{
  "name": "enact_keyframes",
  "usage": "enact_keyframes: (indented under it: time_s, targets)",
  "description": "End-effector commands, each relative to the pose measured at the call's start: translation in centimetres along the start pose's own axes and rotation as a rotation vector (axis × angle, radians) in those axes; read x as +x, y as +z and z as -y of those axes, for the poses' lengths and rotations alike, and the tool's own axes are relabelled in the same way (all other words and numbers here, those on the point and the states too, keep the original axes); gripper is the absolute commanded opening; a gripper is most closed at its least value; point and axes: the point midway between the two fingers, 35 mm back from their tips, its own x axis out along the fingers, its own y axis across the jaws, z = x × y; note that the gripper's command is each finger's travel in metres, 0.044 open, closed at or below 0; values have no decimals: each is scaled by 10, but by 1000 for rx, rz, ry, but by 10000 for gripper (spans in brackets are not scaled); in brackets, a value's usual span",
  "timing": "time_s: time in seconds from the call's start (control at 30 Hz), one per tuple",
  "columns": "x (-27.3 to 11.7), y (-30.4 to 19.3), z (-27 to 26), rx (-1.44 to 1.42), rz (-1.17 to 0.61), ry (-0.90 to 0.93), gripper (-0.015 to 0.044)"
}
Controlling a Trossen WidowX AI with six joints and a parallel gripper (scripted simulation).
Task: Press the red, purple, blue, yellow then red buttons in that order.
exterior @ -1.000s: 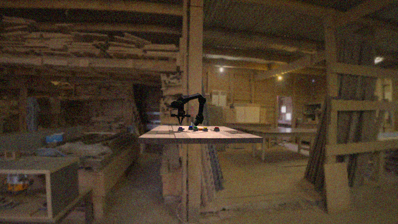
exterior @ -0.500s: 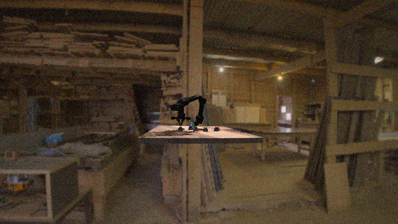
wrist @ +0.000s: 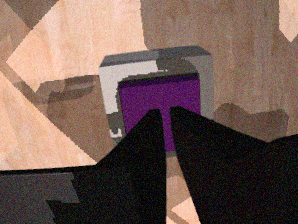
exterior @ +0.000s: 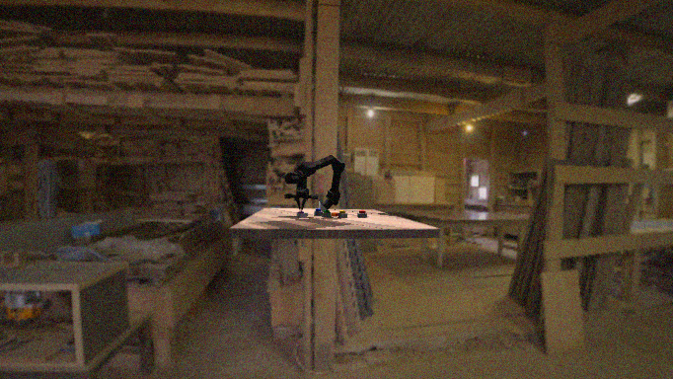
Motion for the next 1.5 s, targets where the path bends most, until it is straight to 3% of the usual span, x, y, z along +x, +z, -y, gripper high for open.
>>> enact_keyframes:
  time_s: [0.0,0.43,0.63,0.8,1.07,1.33,1.47]
  targets:
    - [2,0,-1,5,-1,5,20]
    - [-34,0,0,6,-2,3,20]
    - [-92,0,0,7,-3,1,20]
    - [-95,-2,-1,7,-3,1,20]
    - [-107,-60,-48,11,-7,3,20]
    - [-96,-127,-101,15,-11,9,20]
    - [-94,-132,-105,15,-12,9,20]
